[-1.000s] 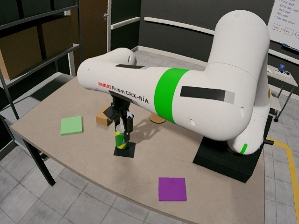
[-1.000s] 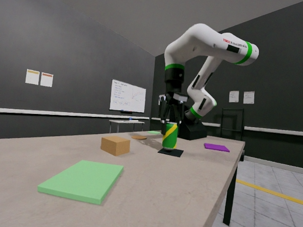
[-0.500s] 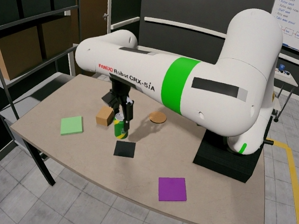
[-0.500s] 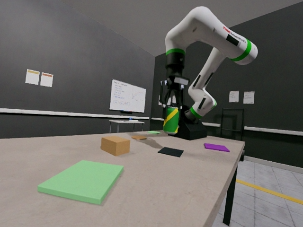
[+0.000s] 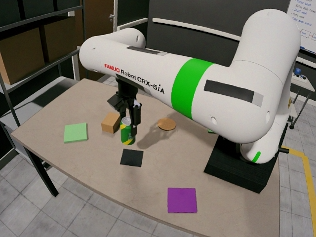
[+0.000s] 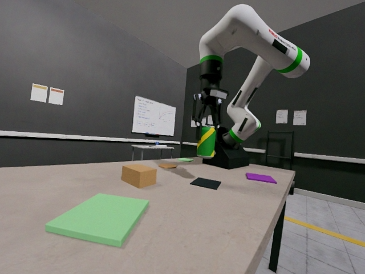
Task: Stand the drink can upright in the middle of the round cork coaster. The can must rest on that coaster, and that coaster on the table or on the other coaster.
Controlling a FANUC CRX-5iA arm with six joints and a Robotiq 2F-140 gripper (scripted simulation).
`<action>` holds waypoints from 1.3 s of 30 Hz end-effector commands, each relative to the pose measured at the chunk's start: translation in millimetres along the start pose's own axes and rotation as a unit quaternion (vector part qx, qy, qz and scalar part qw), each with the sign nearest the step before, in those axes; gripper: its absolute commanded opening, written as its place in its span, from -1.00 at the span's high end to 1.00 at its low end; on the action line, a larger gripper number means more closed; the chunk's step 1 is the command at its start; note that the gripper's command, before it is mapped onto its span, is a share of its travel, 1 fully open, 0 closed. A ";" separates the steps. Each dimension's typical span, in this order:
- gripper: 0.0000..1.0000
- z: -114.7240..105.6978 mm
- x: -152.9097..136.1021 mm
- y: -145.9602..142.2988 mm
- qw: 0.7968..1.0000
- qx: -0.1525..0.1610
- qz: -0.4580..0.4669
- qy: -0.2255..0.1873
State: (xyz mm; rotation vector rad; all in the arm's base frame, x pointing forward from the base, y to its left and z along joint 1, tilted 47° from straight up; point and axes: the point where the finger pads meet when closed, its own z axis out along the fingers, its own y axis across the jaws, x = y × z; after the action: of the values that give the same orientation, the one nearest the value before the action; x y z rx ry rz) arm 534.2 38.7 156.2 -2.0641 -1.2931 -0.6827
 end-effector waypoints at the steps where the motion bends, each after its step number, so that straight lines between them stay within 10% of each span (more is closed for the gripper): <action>1: 0.80 -0.7 -1.8 1.2 1.000 -0.001 0.000 0.000; 39: 0.80 -6.0 -128.3 44.1 1.000 -0.005 0.002 -0.008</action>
State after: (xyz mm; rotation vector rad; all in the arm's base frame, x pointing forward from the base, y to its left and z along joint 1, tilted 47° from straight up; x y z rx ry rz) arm 525.7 -46.6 72.1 -2.0827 -1.2957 -0.6730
